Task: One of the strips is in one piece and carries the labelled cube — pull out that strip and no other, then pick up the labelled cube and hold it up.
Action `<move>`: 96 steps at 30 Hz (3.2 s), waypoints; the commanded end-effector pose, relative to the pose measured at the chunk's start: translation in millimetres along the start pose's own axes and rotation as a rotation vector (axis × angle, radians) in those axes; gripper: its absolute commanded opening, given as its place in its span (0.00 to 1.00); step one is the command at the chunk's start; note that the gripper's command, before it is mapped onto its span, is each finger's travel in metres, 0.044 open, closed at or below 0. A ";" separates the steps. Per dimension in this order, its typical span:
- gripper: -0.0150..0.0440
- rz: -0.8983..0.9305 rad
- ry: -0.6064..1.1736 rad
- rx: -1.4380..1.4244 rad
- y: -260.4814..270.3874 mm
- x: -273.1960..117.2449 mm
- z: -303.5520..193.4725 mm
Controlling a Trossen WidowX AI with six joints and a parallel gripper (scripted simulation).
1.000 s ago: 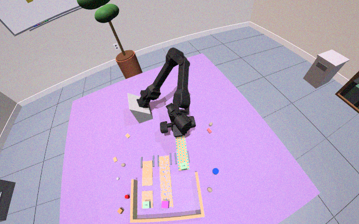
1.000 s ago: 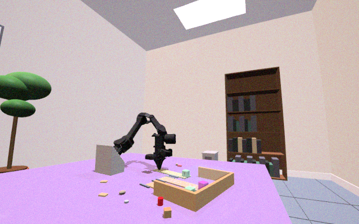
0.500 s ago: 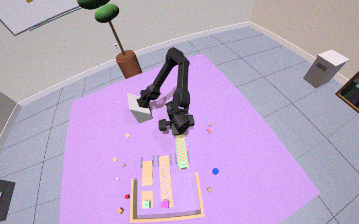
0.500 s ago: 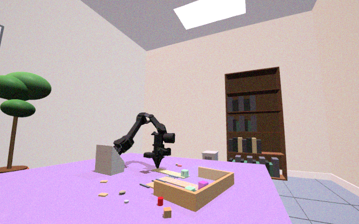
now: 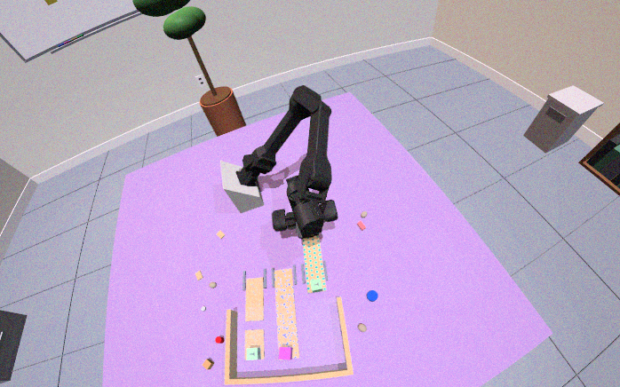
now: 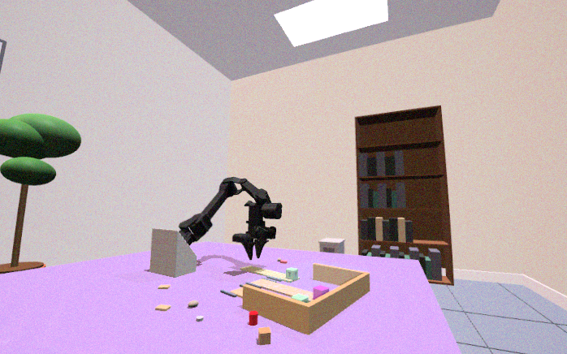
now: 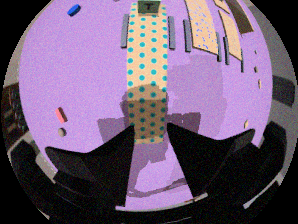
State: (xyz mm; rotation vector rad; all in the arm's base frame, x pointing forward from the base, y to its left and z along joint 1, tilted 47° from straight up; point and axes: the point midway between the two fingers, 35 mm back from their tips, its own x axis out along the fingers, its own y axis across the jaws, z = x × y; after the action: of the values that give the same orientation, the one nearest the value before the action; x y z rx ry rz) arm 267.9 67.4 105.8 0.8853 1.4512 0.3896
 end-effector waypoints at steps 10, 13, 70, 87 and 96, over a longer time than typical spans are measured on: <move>1.00 0.006 -0.006 -0.012 -2.3 -4.6 43.8; 1.00 0.006 -0.006 -0.012 -2.9 -5.4 53.2; 0.68 0.005 -0.011 -0.017 -4.0 -3.5 180.0; 0.68 0.007 -0.010 -0.017 -3.4 24.1 179.8; 0.63 0.003 -0.015 -0.029 -1.8 27.4 180.9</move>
State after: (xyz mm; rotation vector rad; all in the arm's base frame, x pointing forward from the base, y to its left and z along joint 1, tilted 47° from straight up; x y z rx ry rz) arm 443.3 34.9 64.8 0.8658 1.4277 0.4039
